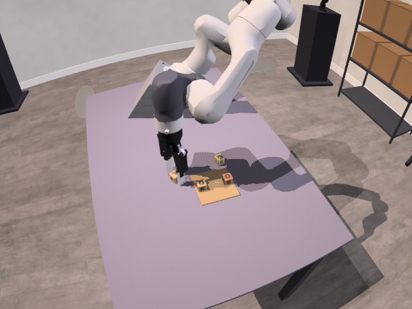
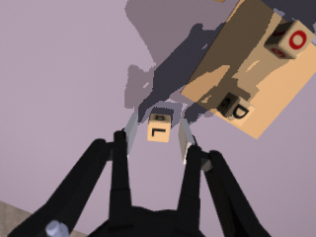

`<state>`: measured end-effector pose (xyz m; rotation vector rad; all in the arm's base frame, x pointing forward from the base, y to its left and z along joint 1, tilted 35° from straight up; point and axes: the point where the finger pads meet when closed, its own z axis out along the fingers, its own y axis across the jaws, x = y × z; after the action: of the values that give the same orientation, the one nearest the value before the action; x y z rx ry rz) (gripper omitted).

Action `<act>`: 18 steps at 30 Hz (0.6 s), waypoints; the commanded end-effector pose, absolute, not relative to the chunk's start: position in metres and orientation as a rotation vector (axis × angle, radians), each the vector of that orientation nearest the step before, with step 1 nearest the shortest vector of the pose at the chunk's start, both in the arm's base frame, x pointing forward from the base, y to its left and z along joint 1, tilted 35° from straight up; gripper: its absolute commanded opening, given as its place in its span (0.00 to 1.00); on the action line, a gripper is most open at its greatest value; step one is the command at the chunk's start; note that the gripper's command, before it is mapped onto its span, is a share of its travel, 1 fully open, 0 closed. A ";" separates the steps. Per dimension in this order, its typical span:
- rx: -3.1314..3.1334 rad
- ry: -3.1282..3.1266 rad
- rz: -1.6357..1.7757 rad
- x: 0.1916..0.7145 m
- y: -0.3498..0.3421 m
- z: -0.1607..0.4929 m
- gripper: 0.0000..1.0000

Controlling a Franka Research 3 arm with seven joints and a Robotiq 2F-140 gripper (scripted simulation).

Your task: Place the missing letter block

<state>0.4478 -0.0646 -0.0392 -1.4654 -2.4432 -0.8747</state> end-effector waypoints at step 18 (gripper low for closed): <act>-1.458 -2.463 -0.877 0.452 -0.062 -0.046 0.40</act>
<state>0.4509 -0.0613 -0.0458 -1.4625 -2.4552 -0.8750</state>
